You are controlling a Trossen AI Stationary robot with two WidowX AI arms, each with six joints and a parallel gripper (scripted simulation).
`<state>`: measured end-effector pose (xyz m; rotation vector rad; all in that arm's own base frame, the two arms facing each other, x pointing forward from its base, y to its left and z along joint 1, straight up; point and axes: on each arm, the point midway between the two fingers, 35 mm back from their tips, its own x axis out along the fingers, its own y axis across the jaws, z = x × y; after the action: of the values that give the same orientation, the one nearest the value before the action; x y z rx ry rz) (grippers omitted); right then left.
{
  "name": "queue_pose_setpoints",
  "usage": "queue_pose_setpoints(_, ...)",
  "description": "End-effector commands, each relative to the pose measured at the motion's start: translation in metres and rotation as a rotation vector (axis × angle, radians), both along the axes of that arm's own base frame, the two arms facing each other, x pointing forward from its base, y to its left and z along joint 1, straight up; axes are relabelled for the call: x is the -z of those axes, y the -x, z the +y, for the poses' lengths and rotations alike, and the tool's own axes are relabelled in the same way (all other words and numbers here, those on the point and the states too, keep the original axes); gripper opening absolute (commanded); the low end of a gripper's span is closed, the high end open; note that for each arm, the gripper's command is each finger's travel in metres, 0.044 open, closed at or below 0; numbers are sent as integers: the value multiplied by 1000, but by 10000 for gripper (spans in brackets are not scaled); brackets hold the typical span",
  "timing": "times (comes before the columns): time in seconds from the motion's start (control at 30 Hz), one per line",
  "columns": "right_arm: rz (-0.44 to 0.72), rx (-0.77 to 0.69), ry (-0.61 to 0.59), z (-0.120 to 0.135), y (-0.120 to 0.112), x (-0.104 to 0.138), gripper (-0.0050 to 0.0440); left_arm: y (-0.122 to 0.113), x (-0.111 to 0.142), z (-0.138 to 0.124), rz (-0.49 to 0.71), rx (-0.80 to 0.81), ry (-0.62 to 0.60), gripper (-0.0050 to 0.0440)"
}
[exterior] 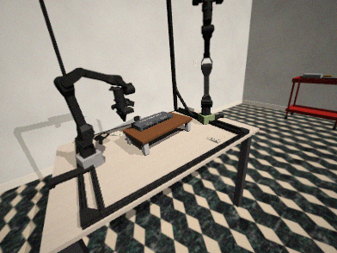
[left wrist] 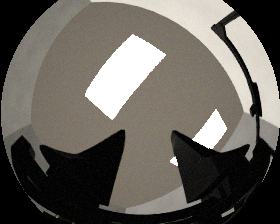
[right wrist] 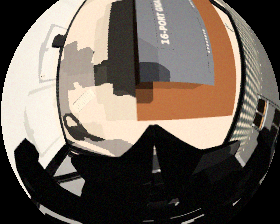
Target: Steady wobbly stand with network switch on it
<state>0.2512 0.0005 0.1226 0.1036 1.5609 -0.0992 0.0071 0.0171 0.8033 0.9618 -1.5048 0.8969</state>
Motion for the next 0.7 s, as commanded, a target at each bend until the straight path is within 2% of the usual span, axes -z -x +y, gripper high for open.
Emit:
queue_pose_setpoints(0.0, 0, 0, 0, 0, 0, 0, 0, 0, 0, 1, 34, -40, -23, 237)
queue_pose_setpoints(0.1, 0, 0, 0, 0, 0, 0, 0, 0, 0, 1, 6, -16, -4, 237)
queue_pose_setpoints(0.63, 0, 0, 0, 0, 0, 0, 0, 0, 0, 1, 34, -40, -23, 237)
queue_pose_setpoints(0.67, 0, 0, 0, 0, 0, 0, 0, -6, 1, 19, 48, -29, 28, 237)
